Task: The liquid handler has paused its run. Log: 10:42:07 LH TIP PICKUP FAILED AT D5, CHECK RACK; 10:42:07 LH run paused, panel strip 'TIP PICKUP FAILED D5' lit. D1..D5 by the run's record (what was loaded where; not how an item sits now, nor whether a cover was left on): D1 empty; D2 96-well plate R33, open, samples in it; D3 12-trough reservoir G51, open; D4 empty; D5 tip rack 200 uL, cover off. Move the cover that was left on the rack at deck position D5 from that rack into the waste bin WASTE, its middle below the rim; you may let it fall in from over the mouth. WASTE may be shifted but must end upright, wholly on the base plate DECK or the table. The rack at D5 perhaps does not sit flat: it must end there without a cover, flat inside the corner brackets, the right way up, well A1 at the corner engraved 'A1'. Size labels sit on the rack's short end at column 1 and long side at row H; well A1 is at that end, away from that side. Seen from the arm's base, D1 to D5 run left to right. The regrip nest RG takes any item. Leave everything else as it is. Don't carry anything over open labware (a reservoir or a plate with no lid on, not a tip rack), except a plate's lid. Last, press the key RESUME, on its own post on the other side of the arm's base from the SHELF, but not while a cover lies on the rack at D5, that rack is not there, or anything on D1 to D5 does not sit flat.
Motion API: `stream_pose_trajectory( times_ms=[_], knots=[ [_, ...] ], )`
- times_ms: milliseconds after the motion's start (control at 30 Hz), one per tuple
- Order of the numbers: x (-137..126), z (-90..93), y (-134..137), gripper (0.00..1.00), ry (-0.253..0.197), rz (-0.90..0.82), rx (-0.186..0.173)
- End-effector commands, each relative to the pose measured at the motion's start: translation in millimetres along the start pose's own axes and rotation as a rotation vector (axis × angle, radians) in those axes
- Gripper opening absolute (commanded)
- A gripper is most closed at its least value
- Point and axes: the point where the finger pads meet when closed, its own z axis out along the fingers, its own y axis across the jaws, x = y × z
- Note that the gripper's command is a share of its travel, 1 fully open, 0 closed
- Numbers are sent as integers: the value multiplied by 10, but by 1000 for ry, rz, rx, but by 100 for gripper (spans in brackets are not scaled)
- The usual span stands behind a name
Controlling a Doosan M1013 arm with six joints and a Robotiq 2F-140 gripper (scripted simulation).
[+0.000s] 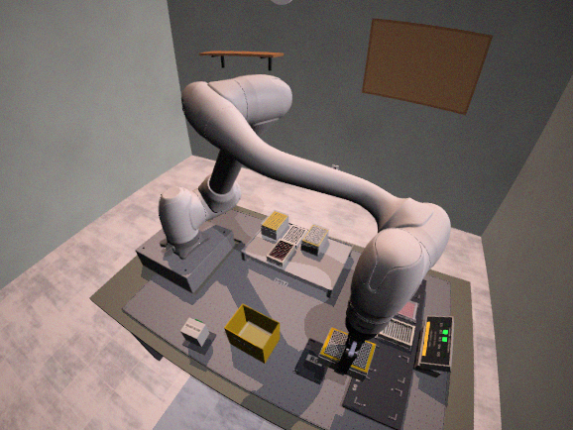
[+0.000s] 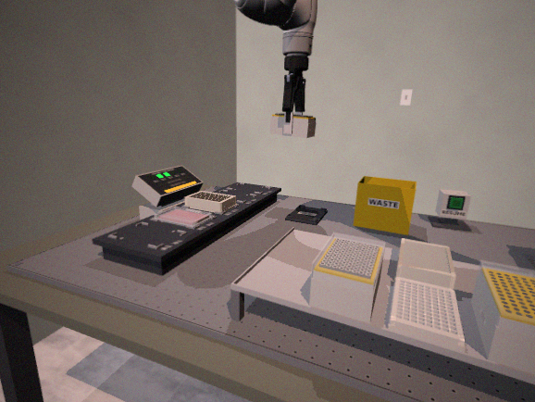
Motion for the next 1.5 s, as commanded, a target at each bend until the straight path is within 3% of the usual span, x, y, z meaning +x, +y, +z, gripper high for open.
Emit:
stream_pose_trajectory(
  times_ms=[0,1167,1467],
  knots=[
    [49,-3,-2,0,0,0,0],
    [1587,-3,-41,0,0,0,0],
    [1587,-3,-41,0,0,0,0]
  ],
)
